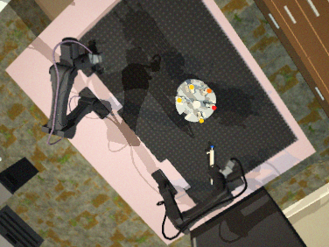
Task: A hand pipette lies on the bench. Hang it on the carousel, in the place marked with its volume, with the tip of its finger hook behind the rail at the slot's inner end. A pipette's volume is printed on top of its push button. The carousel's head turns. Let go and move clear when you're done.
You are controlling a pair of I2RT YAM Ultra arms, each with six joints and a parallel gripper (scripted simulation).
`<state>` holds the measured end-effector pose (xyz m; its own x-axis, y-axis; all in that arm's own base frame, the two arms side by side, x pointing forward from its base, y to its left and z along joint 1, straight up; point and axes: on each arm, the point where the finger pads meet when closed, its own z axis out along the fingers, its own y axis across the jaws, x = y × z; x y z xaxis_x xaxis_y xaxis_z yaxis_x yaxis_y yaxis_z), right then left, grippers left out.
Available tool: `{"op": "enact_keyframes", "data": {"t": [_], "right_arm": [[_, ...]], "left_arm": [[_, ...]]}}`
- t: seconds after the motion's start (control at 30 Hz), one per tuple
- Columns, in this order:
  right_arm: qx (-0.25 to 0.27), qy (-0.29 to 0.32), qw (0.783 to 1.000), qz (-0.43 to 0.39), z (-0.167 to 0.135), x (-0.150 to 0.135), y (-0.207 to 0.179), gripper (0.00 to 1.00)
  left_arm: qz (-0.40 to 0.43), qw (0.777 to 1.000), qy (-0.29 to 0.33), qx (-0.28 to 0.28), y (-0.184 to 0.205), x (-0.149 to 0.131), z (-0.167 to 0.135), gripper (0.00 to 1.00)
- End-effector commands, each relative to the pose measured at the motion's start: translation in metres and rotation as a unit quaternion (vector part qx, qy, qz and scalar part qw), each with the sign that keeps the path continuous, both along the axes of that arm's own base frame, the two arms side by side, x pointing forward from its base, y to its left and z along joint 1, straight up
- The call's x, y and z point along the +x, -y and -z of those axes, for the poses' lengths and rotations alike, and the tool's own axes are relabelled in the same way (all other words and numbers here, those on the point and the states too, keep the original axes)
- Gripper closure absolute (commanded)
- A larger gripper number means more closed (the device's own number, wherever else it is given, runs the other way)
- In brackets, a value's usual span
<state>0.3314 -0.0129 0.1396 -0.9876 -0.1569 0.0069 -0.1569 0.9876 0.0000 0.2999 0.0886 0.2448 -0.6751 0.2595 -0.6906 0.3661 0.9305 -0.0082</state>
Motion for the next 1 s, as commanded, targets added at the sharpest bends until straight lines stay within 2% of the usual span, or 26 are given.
{"op": "enact_keyframes", "data": {"t": [0.0, 0.27, 0.53, 0.6, 0.8, 0.87, 0.9, 0.97], "right_arm": [[0.000, 0.021, 0.997, -0.071, -0.017, 0.003, -0.001, 0.46], [-0.001, 0.024, 0.985, -0.171, -0.017, 0.004, -0.001, 0.46], [-0.002, 0.024, 0.949, -0.314, -0.017, 0.004, -0.002, 0.46], [-0.002, 0.024, 0.949, -0.314, -0.017, 0.004, -0.002, 0.46], [-0.003, 0.023, 0.909, -0.416, -0.017, 0.004, -0.002, 0.46], [-0.004, 0.023, 0.905, -0.424, -0.017, 0.004, -0.002, 0.46], [-0.001, 0.008, 0.907, -0.421, -0.007, 0.002, 0.000, 0.46], [0.001, 0.014, 0.905, -0.424, -0.002, 0.000, -0.002, 0.46]], "left_arm": [[0.003, 1.000, 0.017, 0.002, -0.002, 0.004, -0.008, 0.00], [0.003, 1.000, 0.017, 0.002, -0.002, 0.004, -0.008, 0.00], [0.003, 1.000, 0.017, 0.002, -0.002, 0.004, -0.008, 0.00], [0.003, 1.000, 0.017, 0.002, -0.002, 0.004, -0.008, 0.00], [0.003, 1.000, 0.017, 0.002, -0.002, 0.004, -0.008, 0.00], [0.003, 1.000, 0.017, 0.002, -0.002, 0.004, -0.008, 0.00], [0.003, 1.000, 0.017, 0.002, -0.002, 0.004, -0.008, 0.00], [0.003, 1.000, 0.017, 0.002, -0.002, 0.004, -0.008, 0.00]]}}
